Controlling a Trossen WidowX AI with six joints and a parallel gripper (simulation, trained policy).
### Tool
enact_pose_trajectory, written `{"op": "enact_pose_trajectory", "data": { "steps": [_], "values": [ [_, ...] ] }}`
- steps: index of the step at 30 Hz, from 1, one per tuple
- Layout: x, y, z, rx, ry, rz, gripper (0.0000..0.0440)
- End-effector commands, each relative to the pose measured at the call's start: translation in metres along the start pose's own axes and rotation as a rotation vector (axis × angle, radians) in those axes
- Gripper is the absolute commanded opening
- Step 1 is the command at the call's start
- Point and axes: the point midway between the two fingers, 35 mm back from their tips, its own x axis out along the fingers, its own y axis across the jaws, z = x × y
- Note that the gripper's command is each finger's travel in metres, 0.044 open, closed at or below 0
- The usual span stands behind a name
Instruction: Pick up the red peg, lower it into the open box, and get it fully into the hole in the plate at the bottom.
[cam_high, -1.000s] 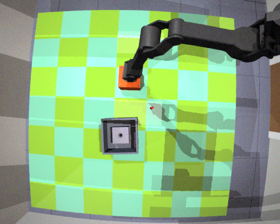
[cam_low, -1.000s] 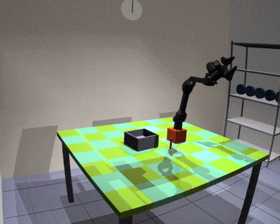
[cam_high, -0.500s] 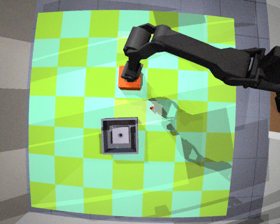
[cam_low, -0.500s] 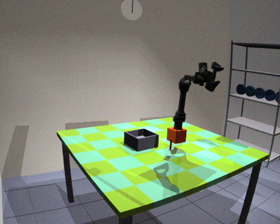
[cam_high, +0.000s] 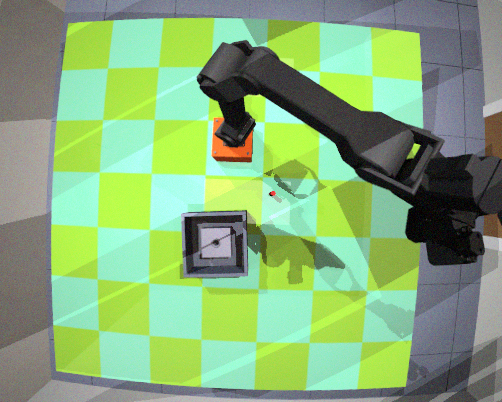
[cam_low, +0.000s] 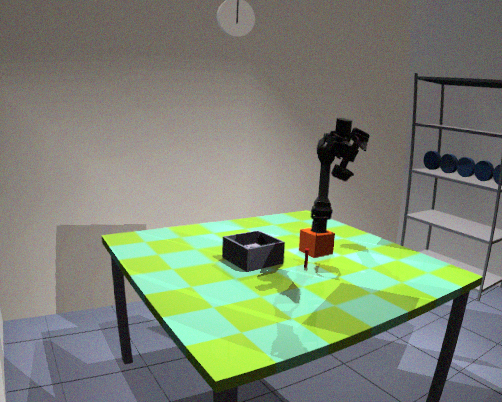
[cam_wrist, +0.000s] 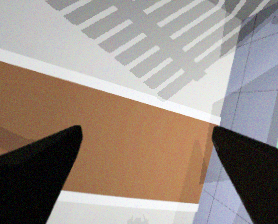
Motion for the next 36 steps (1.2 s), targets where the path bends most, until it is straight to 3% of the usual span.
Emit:
{"op": "enact_pose_trajectory", "data": {
  "steps": [1, 17, 36],
  "values": [
    [-0.008, -0.027, 0.01, 0.033, -0.016, -0.097, 0.044],
    [-0.083, -0.168, 0.035, 0.191, -0.064, -0.629, 0.044],
    [-0.181, -0.289, -0.008, 0.394, 0.031, -1.2, 0.044]
  ]
}}
